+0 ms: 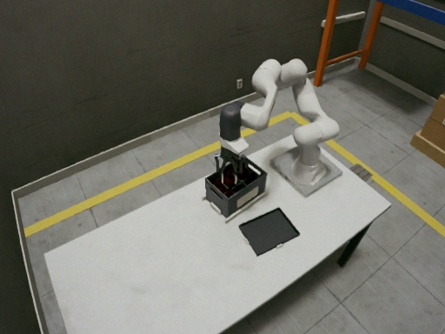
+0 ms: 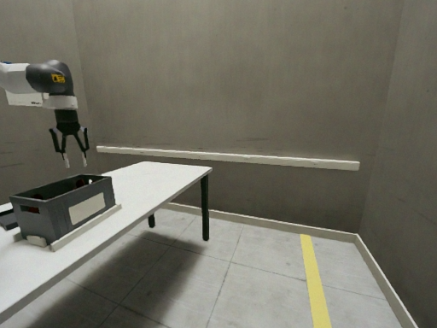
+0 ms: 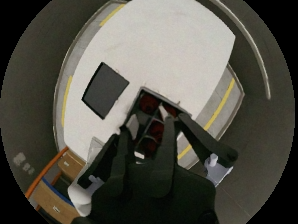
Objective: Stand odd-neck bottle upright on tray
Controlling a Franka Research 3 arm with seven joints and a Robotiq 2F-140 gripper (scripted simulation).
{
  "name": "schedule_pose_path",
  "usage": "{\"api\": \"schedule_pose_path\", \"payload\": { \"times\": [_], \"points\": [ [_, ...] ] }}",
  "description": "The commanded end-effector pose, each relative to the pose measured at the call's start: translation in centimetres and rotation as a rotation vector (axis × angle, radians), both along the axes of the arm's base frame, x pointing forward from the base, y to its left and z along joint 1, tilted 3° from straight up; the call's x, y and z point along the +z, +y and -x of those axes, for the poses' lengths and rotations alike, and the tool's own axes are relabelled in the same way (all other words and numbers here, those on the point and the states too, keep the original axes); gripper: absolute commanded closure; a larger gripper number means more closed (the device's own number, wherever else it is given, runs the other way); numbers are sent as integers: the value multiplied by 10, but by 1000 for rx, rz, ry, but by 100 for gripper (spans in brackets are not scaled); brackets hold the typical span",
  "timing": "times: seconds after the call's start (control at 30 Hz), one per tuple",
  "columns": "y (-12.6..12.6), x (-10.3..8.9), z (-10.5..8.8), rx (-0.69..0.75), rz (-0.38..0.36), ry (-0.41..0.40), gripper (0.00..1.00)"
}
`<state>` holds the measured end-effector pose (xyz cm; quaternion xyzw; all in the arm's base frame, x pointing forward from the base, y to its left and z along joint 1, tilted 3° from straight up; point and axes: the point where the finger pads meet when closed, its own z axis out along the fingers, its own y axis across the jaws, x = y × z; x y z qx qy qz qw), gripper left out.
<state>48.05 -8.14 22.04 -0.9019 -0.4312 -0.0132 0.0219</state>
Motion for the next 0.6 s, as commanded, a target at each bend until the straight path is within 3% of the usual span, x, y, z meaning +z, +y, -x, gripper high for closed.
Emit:
{"api": "schedule_pose_path", "payload": {
  "times": [0.0, 0.57],
  "points": [
    [1, 0, 0, -6, -2, 0, 56],
    [1, -2, 0, -6, -2, 0, 56]
  ]
}}
